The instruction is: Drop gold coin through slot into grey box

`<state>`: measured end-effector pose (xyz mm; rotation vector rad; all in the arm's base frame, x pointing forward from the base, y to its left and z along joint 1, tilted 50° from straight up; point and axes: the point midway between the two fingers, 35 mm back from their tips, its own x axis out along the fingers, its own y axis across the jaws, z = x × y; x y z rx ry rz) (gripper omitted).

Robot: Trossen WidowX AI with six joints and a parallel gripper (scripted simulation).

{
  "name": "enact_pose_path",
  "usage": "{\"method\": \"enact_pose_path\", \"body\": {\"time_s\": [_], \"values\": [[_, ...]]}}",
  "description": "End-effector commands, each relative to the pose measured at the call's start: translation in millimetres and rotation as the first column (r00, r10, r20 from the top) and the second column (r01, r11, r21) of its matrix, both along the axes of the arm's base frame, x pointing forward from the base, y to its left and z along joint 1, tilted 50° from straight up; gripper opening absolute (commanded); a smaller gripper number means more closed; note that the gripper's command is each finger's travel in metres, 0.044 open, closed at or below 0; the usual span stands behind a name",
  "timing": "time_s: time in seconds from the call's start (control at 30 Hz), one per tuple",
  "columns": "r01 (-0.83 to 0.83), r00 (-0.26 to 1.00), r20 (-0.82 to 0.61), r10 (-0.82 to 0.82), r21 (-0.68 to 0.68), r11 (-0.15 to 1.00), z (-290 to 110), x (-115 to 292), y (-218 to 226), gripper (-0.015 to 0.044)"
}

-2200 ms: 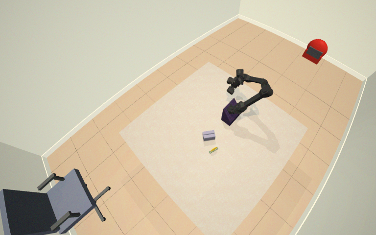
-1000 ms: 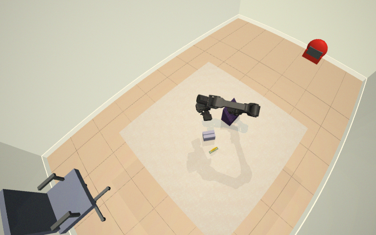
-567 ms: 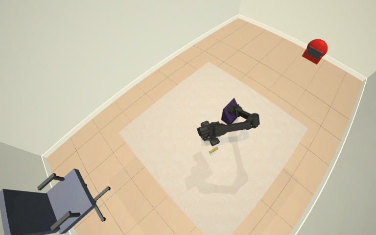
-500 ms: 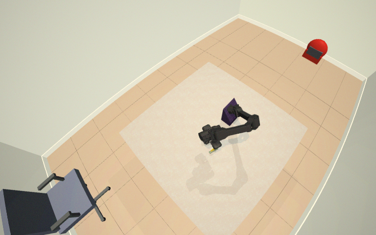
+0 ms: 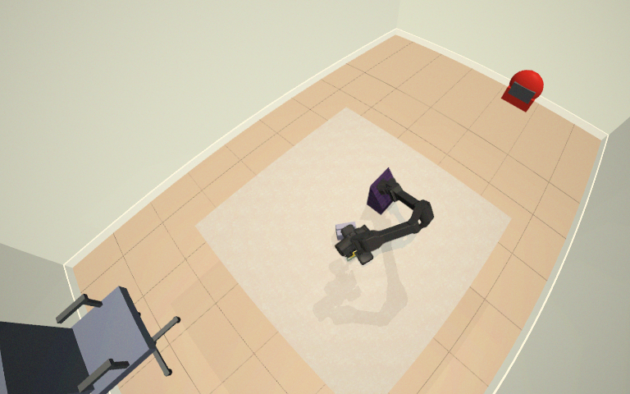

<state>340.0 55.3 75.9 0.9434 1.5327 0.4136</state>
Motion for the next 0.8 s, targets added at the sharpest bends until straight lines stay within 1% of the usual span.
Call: {"method": "enact_pose_path", "body": {"time_s": [0.0,0.77], "values": [[0.009,1.0,0.004,-0.009,0.005,1.0,-6.1,1.7,7.8,0.0161],[0.006,1.0,0.005,-0.006,0.004,1.0,-29.1,5.7,33.4,0.0161]]}}
